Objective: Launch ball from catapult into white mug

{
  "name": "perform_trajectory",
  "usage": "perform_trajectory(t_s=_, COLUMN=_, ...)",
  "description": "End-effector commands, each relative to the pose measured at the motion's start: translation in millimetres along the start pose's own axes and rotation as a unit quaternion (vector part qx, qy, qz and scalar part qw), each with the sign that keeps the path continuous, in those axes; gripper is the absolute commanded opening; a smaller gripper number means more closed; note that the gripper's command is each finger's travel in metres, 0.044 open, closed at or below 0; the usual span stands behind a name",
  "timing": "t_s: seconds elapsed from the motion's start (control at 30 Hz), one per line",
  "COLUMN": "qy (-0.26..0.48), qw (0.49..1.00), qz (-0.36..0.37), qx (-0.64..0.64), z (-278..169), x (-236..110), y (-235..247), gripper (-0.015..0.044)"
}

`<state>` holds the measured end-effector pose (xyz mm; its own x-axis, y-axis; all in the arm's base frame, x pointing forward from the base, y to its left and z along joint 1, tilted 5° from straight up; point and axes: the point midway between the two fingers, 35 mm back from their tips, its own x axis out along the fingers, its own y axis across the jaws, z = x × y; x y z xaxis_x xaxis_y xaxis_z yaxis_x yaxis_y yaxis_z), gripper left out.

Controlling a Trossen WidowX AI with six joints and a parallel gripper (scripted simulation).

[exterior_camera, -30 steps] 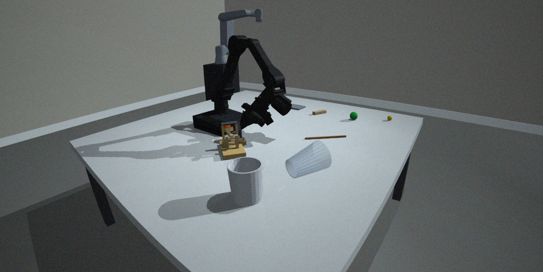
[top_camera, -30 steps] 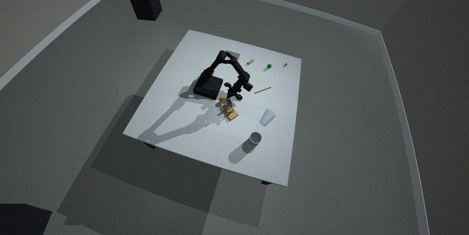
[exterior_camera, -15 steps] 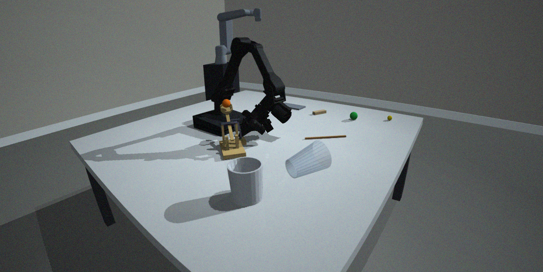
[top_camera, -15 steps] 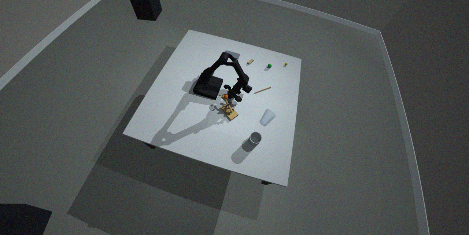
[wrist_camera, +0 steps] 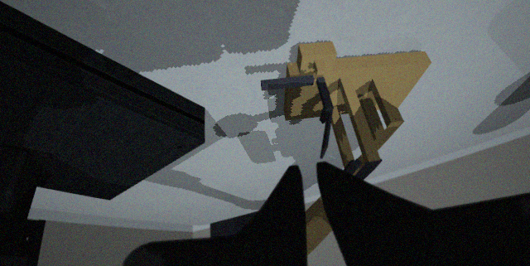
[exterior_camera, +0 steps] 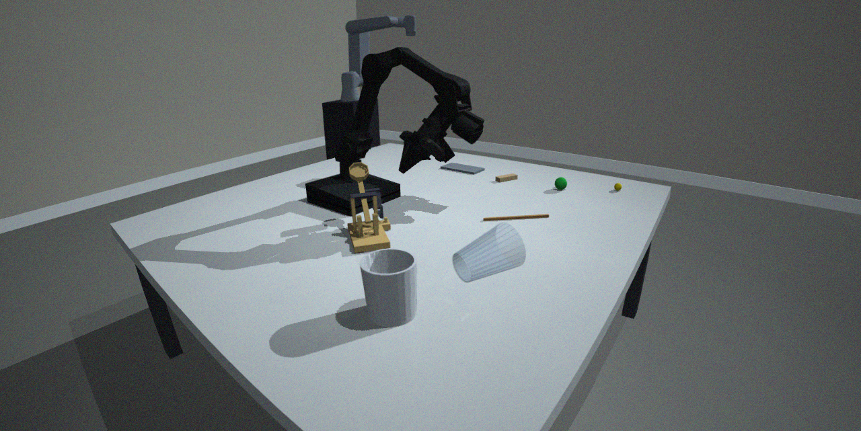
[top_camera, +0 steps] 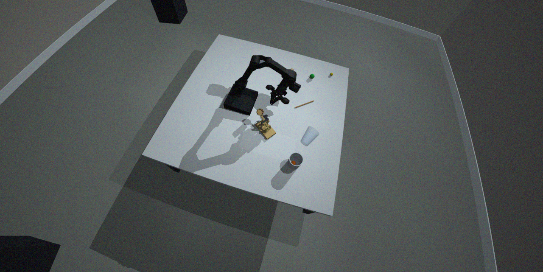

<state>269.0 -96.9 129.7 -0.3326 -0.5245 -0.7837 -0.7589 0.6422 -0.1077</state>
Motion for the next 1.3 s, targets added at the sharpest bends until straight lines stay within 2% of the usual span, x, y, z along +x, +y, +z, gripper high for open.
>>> perform_trajectory(t_s=0.0, qy=-0.010, qw=1.000, qz=0.014, qx=0.026, z=2, x=6, y=-7, gripper=0.0105)
perform_trajectory(t_s=0.43, qy=-0.112, qw=0.970, qz=0.032, qx=0.215, z=-11, x=9, y=-65, gripper=0.0440)
perform_trajectory(t_s=0.77, qy=-0.185, qw=0.917, qz=0.037, qx=0.352, z=-32, x=10, y=-115, gripper=0.0440)
perform_trajectory(t_s=1.27, qy=-0.281, qw=0.807, qz=0.037, qx=0.518, z=-83, x=13, y=-182, gripper=0.0440)
